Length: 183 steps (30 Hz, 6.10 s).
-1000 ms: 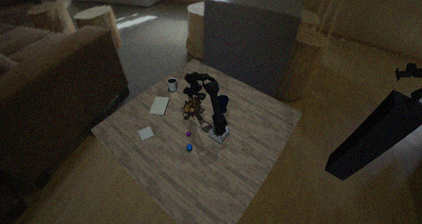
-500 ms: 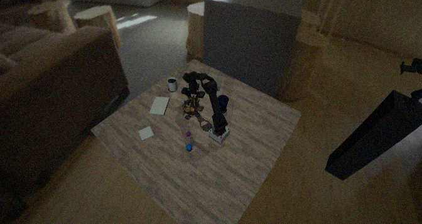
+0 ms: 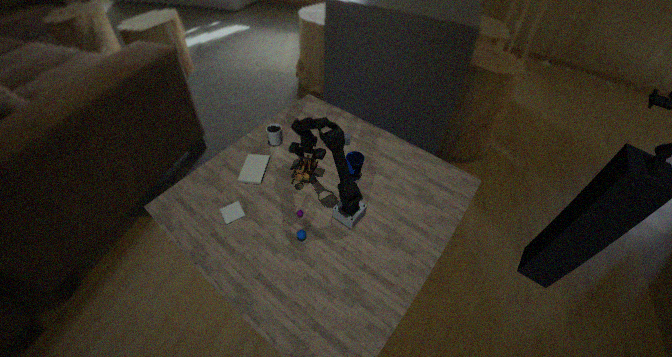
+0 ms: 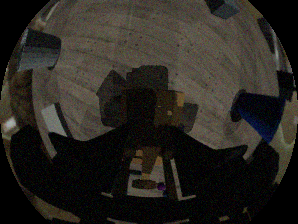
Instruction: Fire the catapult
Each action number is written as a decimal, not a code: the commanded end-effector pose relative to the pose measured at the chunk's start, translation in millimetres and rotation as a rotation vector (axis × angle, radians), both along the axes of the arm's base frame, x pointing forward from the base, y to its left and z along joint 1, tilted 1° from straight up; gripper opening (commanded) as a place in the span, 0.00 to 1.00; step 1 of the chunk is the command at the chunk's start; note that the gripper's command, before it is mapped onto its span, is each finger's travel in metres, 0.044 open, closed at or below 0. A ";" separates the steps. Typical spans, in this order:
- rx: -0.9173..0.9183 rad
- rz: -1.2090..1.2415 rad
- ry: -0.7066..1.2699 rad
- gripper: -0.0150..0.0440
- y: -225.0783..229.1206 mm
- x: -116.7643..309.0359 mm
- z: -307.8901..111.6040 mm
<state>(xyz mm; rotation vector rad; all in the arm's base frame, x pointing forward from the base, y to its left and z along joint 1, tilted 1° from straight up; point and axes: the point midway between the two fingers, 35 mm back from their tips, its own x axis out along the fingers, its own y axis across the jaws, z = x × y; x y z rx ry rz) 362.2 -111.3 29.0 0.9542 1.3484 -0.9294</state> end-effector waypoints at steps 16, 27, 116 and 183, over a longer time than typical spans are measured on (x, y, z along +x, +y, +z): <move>0.000 0.001 -0.001 0.25 0.2 0.2 -17.7; 0.000 0.001 -0.001 0.70 0.2 0.2 -17.7; -0.004 -0.001 -0.007 0.26 -0.5 -1.0 18.8; -0.021 0.981 -0.014 0.25 19.1 19.5 -10.2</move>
